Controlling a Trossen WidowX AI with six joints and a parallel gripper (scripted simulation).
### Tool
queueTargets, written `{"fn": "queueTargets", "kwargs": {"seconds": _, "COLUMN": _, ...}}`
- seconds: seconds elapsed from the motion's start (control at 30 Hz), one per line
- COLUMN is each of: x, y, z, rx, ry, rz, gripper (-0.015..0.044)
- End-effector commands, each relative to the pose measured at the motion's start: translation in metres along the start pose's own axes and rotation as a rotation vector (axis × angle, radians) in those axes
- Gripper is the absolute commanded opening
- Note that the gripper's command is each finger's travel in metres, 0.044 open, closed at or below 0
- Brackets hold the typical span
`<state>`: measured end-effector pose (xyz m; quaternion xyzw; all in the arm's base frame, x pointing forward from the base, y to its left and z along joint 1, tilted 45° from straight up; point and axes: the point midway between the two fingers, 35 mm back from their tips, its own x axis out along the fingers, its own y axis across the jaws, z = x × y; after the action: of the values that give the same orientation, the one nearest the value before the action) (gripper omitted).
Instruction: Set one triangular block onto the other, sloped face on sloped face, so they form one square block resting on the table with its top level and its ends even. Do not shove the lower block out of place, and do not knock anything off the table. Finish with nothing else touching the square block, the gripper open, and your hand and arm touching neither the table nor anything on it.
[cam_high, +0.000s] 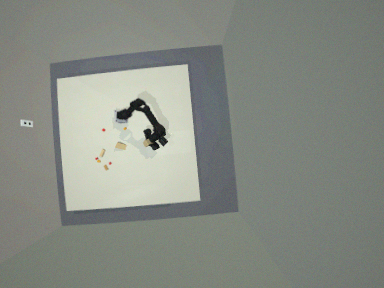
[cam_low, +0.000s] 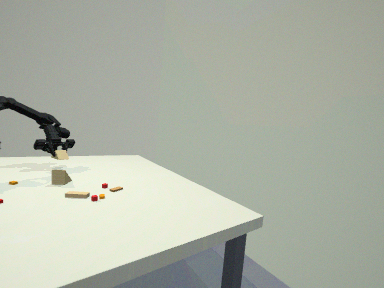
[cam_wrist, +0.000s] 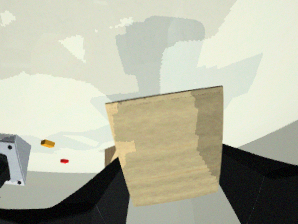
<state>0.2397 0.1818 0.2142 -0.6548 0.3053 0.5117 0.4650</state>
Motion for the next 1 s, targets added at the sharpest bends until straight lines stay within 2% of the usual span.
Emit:
{"fn": "queueTargets", "kwargs": {"seconds": 0.0, "x": -0.017, "y": 0.001, "z": -0.015, "rx": 0.000, "ry": -0.003, "rz": -0.008, "gripper": 0.0000}}
{"fn": "queueTargets", "kwargs": {"seconds": 0.13, "x": -0.029, "y": 0.004, "z": -0.026, "rx": 0.000, "ry": -0.001, "rz": -0.008, "gripper": 0.0000}}
{"fn": "queueTargets", "kwargs": {"seconds": 0.43, "x": -0.026, "y": 0.004, "z": -0.025, "rx": 0.023, "ry": -0.003, "rz": -0.003, "gripper": 0.0000}}
{"fn": "queueTargets", "kwargs": {"seconds": 0.97, "x": -0.018, "y": 0.008, "z": -0.026, "rx": 0.545, "ry": -0.079, "rz": 0.081, "gripper": 0.0000}}
